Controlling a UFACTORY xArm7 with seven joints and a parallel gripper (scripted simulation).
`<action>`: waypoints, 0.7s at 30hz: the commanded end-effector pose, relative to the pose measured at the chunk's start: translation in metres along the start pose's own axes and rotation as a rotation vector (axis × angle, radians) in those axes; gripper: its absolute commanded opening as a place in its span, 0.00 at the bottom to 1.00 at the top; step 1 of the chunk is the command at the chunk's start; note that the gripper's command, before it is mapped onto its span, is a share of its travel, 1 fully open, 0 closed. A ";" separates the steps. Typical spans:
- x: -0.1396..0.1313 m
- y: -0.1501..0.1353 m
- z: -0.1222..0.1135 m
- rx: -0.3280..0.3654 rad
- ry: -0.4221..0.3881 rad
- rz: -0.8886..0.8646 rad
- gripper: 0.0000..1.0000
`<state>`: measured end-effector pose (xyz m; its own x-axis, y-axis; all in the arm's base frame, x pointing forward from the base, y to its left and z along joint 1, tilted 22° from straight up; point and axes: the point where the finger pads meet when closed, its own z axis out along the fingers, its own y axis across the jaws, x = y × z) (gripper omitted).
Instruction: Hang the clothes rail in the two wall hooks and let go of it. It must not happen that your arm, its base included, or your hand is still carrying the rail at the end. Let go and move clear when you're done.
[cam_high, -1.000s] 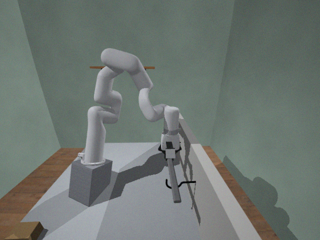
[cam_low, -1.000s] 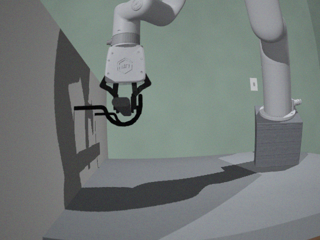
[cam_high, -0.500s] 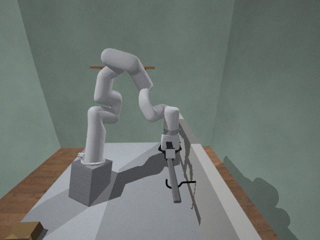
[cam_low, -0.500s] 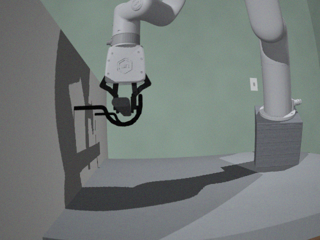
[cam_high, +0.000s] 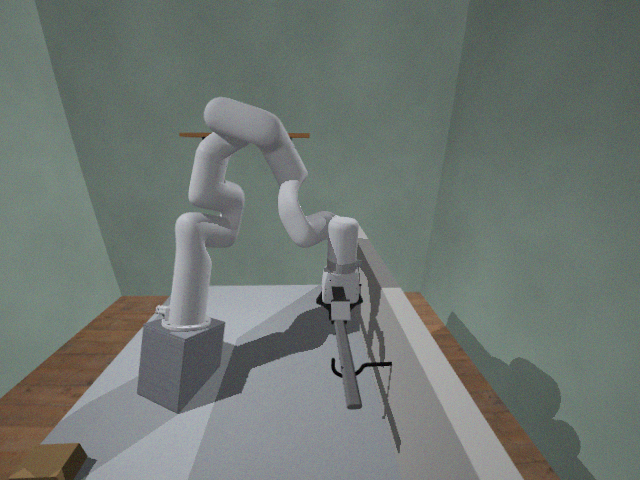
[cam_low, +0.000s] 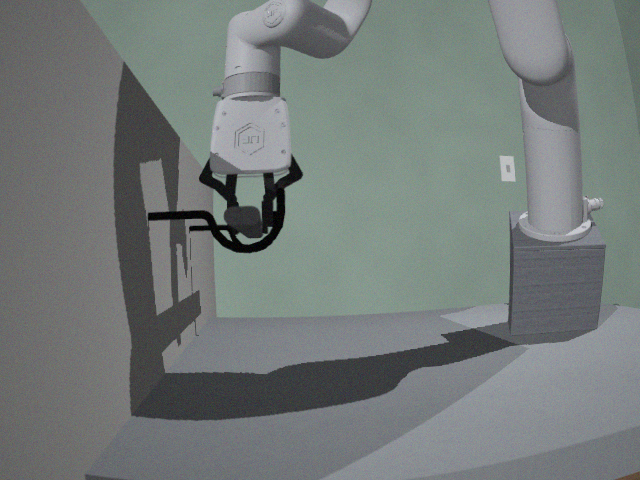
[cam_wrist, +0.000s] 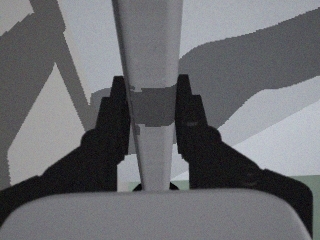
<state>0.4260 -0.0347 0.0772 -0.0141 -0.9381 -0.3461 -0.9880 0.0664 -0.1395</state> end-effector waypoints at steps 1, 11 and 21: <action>0.001 -0.002 0.000 0.004 0.002 0.000 0.00; 0.001 -0.002 0.002 0.004 0.002 0.000 0.00; 0.001 -0.002 0.002 0.004 0.002 0.000 0.00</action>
<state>0.4267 -0.0336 0.0738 -0.0141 -0.9382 -0.3458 -0.9879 0.0665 -0.1399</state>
